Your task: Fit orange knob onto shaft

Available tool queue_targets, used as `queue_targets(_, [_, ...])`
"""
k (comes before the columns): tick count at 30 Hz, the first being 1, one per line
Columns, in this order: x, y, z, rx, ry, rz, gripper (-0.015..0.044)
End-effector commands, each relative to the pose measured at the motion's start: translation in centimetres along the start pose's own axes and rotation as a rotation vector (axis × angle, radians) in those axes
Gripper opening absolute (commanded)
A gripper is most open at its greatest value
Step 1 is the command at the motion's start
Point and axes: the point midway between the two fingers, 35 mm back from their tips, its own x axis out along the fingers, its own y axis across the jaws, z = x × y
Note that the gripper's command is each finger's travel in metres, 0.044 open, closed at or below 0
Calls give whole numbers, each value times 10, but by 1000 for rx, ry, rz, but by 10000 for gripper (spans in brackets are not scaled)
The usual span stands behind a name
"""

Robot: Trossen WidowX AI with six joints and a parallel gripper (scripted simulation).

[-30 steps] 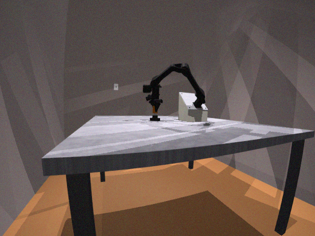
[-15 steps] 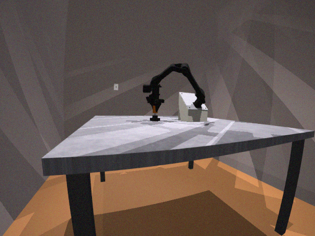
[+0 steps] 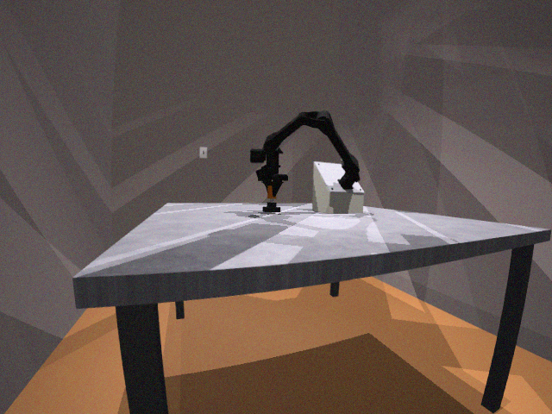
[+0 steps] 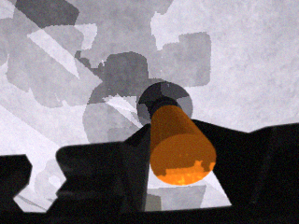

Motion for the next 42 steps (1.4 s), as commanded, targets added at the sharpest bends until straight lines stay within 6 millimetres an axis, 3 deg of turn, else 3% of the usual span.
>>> queue_targets(1, [0, 0, 1, -10, -3, -1, 0])
queue_targets(7, [-4, 0, 0, -19, -2, -1, 0])
queue_targets(14, [-2, 1, -1, -219, -2, -1, 0])
queue_targets(42, [1, 0, -1, -219, -2, -1, 0])
